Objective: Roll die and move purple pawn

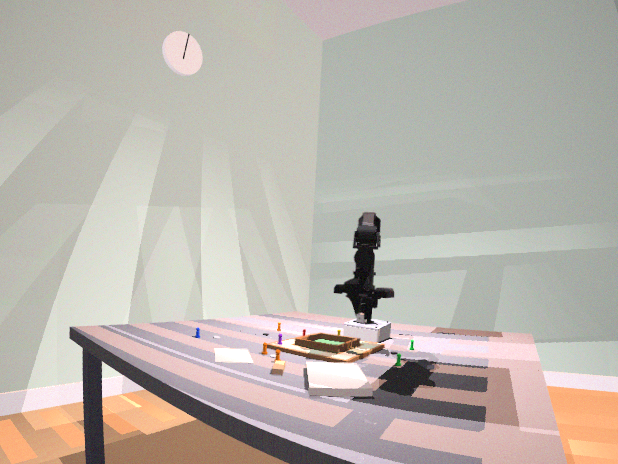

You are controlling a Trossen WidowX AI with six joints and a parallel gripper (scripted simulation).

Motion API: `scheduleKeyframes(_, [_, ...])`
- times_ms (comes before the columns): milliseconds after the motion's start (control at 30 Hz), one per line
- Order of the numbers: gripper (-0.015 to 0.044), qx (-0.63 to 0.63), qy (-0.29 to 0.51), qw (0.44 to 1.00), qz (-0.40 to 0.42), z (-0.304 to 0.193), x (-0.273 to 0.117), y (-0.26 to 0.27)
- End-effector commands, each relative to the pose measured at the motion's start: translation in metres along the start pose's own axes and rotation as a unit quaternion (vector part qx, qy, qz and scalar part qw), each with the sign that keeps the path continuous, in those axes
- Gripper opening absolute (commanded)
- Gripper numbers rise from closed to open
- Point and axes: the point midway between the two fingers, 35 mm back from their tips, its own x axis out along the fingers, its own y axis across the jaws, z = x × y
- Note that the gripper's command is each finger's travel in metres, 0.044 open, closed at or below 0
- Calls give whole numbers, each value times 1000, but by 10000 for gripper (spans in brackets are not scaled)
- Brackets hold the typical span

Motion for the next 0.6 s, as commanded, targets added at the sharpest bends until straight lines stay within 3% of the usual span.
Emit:
scheduleKeyframes(0, [0,-8,0,1000,2,4,4,-16])
scheduleKeyframes(567, [0,-38,-1,999,-1,16,19,-94])
